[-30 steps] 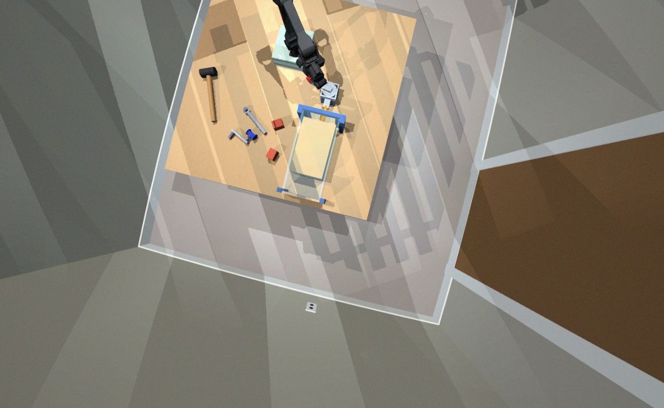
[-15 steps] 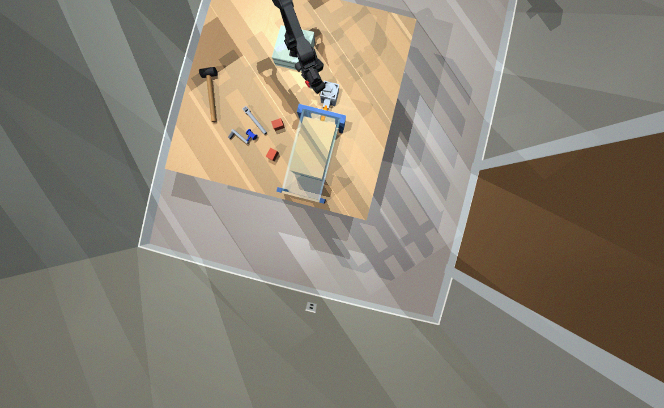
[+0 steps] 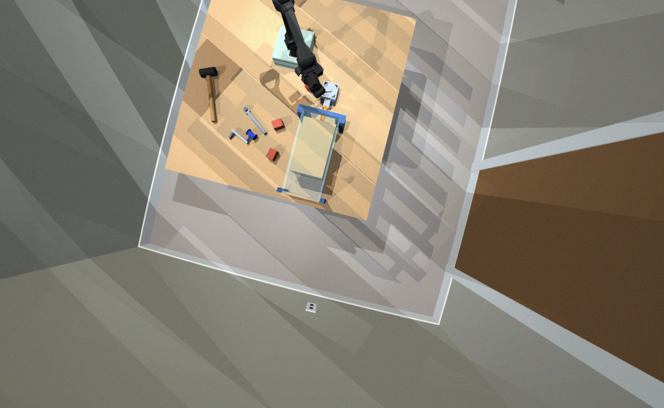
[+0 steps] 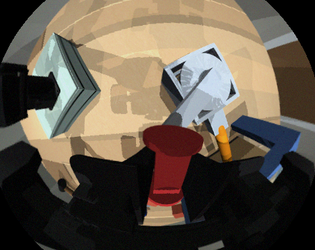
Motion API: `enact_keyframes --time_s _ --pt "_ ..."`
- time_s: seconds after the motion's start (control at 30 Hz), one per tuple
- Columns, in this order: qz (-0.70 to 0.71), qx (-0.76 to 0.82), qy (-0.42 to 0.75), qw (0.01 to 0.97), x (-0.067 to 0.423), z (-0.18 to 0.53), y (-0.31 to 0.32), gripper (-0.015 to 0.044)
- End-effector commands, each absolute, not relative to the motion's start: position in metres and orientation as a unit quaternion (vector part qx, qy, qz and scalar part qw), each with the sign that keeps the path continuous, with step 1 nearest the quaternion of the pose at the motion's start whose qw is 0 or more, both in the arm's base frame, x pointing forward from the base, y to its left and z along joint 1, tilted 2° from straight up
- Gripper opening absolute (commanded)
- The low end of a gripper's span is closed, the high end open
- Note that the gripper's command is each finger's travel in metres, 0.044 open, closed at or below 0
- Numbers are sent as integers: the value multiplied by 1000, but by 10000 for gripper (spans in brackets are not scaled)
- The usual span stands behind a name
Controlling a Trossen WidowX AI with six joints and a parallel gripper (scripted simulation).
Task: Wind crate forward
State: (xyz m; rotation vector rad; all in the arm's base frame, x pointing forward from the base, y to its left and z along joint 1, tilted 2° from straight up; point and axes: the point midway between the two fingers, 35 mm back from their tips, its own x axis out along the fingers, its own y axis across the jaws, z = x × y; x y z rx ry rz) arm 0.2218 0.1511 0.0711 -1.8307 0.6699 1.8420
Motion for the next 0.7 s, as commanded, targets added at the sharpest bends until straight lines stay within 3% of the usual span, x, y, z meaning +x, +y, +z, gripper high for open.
enact_keyframes --time_s 0.0,0.67 --pt "662 -672 238 231 236 71 156 0" --pt "662 -672 238 232 261 72 174 0"
